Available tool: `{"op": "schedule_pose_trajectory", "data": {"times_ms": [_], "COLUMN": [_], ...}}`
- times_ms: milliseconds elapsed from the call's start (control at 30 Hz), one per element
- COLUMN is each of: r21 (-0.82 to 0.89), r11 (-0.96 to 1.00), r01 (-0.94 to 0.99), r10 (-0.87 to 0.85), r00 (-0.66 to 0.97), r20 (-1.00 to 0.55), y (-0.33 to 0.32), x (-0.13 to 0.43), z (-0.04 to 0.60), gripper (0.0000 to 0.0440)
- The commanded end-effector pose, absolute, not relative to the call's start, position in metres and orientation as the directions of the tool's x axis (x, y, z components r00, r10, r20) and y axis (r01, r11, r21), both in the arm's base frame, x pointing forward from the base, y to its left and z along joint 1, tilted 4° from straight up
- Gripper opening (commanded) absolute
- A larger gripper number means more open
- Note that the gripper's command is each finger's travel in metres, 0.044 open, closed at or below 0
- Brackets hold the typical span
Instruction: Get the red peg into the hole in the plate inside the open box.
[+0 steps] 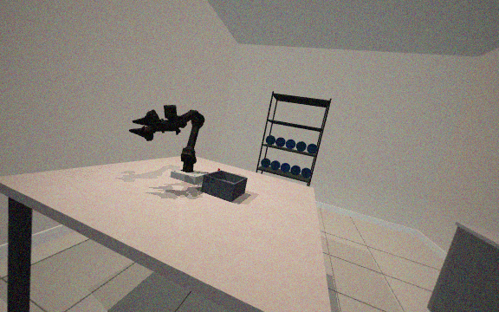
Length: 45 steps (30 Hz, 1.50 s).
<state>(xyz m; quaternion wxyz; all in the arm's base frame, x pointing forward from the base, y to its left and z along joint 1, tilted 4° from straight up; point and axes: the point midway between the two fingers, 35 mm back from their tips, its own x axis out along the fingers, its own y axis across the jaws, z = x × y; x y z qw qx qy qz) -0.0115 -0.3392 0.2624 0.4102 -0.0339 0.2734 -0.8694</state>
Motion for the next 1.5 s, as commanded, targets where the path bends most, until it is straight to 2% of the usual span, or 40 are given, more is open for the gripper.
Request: {"op": "schedule_pose_trajectory", "data": {"times_ms": [0, 100, 367, 667, 1067, 1467], "r21": [-0.513, -0.534, -0.509, -0.445, -0.322, -0.186], "r11": [-0.496, -0.416, -0.168, 0.114, 0.432, 0.643], "r01": [0.701, 0.736, 0.844, 0.888, 0.842, 0.743], "r10": [-0.74, -0.78, -0.87, -0.877, -0.754, -0.54], "r00": [-0.65, -0.591, -0.369, -0.121, 0.141, 0.267], "r20": [-0.172, -0.205, -0.325, -0.466, -0.641, -0.798], "y": [-0.34, -0.34, -0.323, -0.274, -0.179, -0.072], "x": [-0.008, 0.013, 0.093, 0.171, 0.237, 0.252], "z": [0.261, 0.253, 0.23, 0.208, 0.185, 0.166], "gripper": [0.0417, 0.044, 0.044, 0.044, 0.044, 0.044]}}
